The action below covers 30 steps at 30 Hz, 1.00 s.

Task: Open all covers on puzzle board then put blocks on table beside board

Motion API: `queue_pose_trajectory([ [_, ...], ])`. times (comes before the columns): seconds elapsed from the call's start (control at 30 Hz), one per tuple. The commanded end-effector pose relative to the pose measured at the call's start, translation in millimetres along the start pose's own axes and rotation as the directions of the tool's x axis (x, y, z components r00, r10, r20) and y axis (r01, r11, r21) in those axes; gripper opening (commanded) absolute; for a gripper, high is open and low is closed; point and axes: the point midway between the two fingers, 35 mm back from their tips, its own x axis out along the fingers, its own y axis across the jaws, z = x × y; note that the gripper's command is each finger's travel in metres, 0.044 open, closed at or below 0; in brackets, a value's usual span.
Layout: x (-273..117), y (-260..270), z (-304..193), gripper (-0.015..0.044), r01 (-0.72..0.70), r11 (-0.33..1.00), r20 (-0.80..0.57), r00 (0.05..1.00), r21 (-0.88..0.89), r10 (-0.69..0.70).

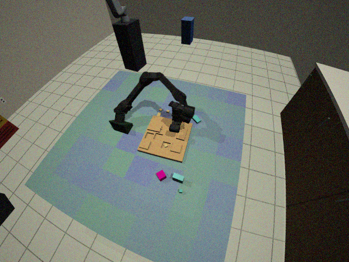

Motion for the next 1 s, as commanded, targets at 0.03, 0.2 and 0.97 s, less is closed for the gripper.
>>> queue_pose_trajectory([
  [0.03, 6.1, 0.6, -1.3, 0.0000, -0.004, 1.000, -0.003, 1.000, 0.005, 0.004],
  [0.2, 10.0, 0.8, -1.1, 0.0000, -0.004, 1.000, -0.003, 1.000, 0.005, 0.004],
  [0.97, 13.5, 3.1, -14.8, 0.0000, -0.005, 1.000, -0.004, 1.000, 0.003, 0.005],
])
